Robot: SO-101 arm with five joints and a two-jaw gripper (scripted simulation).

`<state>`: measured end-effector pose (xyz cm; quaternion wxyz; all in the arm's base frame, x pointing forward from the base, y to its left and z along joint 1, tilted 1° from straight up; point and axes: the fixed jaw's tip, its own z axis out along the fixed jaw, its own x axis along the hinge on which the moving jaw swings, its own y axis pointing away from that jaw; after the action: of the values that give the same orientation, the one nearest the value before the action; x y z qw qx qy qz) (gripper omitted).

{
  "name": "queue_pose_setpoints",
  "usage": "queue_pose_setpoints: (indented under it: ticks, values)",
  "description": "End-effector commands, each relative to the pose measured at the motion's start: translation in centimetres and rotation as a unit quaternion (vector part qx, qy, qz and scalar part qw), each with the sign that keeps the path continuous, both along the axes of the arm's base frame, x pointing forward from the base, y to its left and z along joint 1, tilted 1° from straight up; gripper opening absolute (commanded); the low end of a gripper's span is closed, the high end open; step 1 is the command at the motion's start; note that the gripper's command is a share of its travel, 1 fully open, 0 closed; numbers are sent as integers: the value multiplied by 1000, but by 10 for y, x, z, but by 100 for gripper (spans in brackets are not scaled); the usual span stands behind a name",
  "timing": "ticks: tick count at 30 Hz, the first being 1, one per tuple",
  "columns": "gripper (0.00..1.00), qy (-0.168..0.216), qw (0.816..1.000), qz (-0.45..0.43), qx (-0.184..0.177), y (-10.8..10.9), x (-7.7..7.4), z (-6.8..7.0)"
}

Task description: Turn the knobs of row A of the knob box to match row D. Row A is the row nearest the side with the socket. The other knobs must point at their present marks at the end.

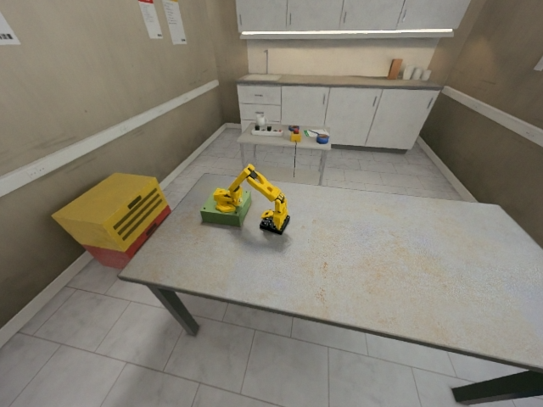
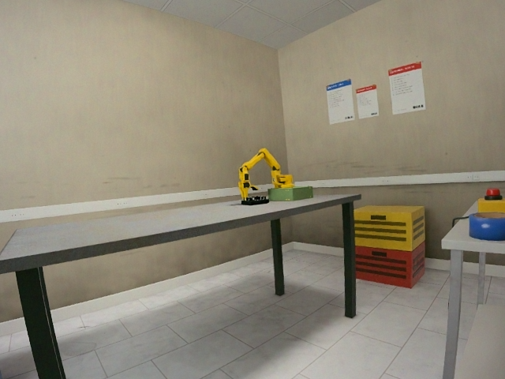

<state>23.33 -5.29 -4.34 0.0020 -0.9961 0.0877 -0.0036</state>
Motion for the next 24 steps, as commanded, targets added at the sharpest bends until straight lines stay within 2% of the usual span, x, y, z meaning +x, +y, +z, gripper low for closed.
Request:
queue_pose_setpoints:
  ticks: [1,18,24]
  values:
    - [1,8,1000,-20,-1,-1,-3,-3]
    - [1,8,989,-150,-1,0,-4,-3]
    - [1,8,979,-202,-1,0,-5,-3]
